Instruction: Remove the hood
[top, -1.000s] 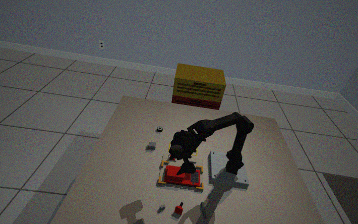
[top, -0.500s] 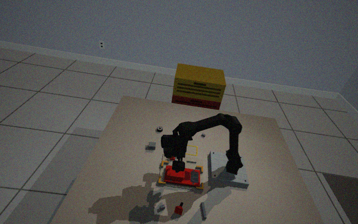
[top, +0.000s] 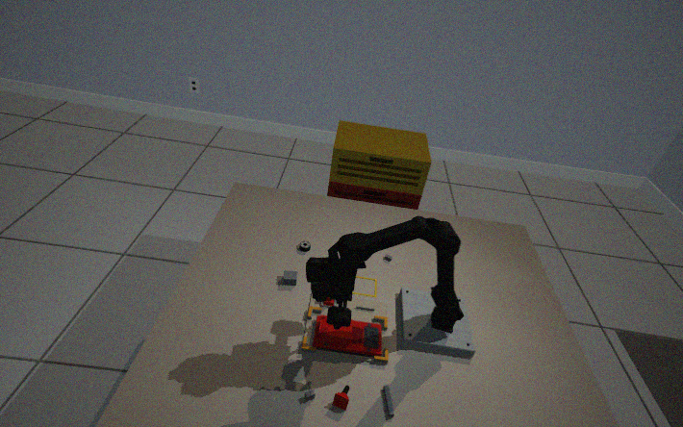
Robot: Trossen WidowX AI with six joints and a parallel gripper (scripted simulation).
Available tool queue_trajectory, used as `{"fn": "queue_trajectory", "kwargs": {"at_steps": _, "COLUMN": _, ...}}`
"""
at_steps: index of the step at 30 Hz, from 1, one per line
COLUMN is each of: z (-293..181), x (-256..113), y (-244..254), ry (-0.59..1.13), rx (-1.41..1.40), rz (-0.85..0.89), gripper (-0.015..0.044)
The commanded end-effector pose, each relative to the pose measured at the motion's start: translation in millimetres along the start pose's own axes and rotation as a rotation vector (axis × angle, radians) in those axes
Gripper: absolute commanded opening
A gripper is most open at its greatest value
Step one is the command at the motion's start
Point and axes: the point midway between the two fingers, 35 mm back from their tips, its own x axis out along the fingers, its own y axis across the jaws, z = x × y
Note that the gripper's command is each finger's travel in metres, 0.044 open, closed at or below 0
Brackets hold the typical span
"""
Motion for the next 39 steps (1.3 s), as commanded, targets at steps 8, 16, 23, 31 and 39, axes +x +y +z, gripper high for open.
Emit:
{"fn": "queue_trajectory", "kwargs": {"at_steps": 8, "z": -1.6, "x": 12.0, "y": -0.6, "ry": 0.008, "rx": 0.004, "rz": 0.001, "gripper": 0.0440}}
{"fn": "queue_trajectory", "kwargs": {"at_steps": 16, "z": -1.7, "x": 18.9, "y": -0.8, "ry": 0.008, "rx": 0.004, "rz": 0.001, "gripper": 0.0440}}
{"fn": "queue_trajectory", "kwargs": {"at_steps": 23, "z": -1.8, "x": 24.8, "y": -1.0, "ry": 0.008, "rx": 0.004, "rz": 0.001, "gripper": 0.0440}}
{"fn": "queue_trajectory", "kwargs": {"at_steps": 31, "z": -2.1, "x": 31.6, "y": -1.2, "ry": 0.008, "rx": 0.004, "rz": 0.001, "gripper": 0.0440}}
{"fn": "queue_trajectory", "kwargs": {"at_steps": 39, "z": -2.2, "x": 38.3, "y": -1.6, "ry": 0.008, "rx": 0.004, "rz": 0.001, "gripper": 0.0440}}
